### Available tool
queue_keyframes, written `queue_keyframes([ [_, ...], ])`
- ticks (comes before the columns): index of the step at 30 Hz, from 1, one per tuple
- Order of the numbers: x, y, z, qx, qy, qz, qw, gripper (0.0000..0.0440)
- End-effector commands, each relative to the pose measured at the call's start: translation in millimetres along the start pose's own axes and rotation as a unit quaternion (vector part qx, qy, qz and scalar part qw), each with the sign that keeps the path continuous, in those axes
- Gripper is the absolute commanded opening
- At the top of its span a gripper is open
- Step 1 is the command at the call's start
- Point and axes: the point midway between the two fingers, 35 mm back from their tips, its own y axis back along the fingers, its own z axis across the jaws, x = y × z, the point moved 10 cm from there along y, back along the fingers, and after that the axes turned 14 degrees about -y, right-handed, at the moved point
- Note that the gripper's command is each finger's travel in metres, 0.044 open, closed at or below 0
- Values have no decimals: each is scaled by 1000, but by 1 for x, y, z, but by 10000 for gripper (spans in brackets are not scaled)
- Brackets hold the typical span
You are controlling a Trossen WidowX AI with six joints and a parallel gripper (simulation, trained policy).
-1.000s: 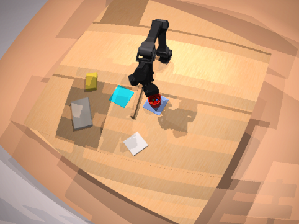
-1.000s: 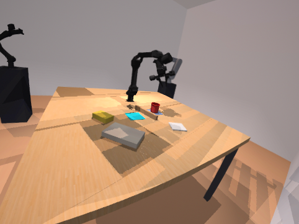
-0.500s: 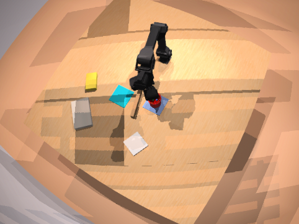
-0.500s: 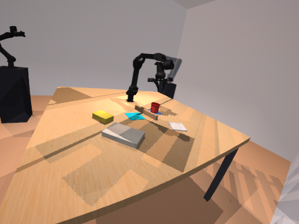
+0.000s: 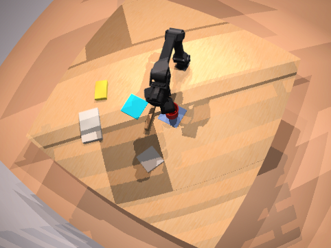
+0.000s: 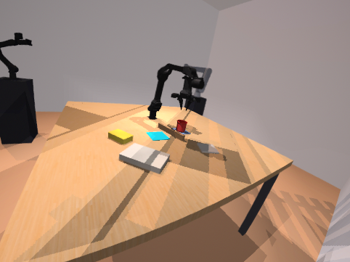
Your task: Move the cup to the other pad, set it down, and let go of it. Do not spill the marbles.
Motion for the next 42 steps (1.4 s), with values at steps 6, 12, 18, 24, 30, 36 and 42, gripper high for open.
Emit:
queue_keyframes([
  [6, 0, -25, 2, 49, -17, -2, 999, 151],
  [12, 1, -42, 2, 71, -25, -5, 997, 158],
  [18, 2, -59, 3, 89, -31, -8, 995, 167],
  [24, 4, -77, 3, 104, -31, -11, 994, 175],
  [30, 5, -96, 1, 114, -26, -11, 993, 179],
  [36, 6, -116, -1, 121, -14, -10, 992, 179],
  [42, 8, -135, -5, 124, 6, -5, 992, 160],
])
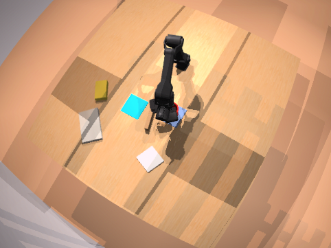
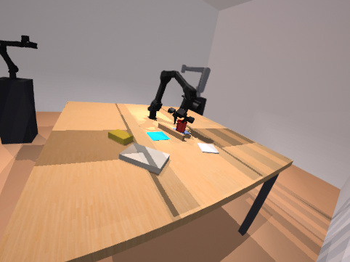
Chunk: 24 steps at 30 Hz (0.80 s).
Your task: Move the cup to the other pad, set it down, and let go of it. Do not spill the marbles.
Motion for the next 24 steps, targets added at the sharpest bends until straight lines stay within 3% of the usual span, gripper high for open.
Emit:
queue_keyframes([
  [1, 1, -15, 1, 7, 17, 0, 1000, 135],
  [7, 0, -22, 0, 1, 38, -6, 999, 4],
  [24, -10, 11, -2, -45, 13, -10, 999, 0],
])
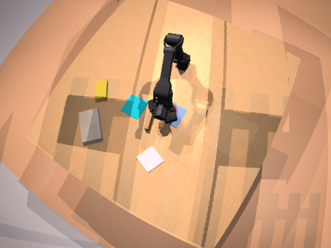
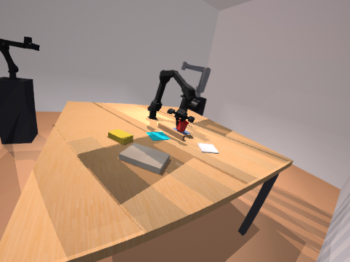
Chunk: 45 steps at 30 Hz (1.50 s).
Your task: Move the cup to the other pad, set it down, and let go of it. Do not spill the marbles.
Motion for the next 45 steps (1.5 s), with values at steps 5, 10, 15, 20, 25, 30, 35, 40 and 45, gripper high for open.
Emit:
queue_keyframes([
  [5, -8, 27, -5, -27, -33, -1, 999, 0],
  [10, -16, 45, -9, -45, -56, -1, 997, 0],
  [15, -26, 60, -12, -62, -78, -4, 995, 0],
  [20, -39, 72, -16, -79, -100, -9, 992, 0],
  [25, -55, 79, -19, -96, -122, -18, 988, 0],
  [30, -72, 82, -24, -111, -143, -28, 983, 0],
  [35, -90, 82, -29, -123, -164, -39, 978, 0],
  [40, -109, 79, -35, -131, -184, -48, 973, 0],
  [45, -125, 72, -41, -135, -202, -56, 968, 0],
])
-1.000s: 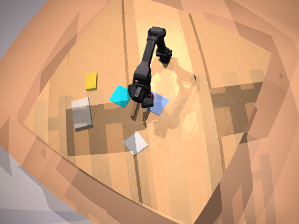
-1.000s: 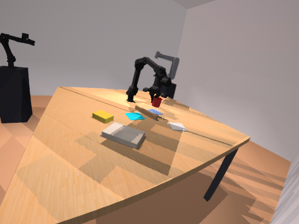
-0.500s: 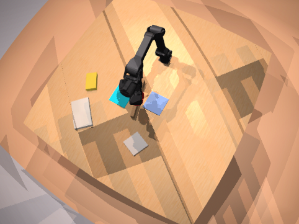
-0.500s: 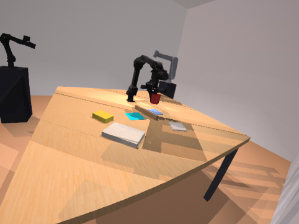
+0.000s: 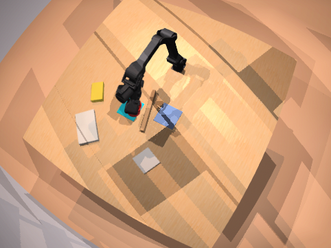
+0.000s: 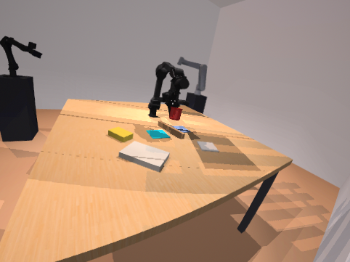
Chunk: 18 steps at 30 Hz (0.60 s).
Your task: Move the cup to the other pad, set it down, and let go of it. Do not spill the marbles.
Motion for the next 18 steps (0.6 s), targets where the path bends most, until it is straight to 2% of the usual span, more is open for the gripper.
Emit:
queue_keyframes([
  [1, -13, -9, -1, 2, -10, -8, 1000, 0],
  [18, -43, -50, -16, 2, -50, -25, 998, 0],
])
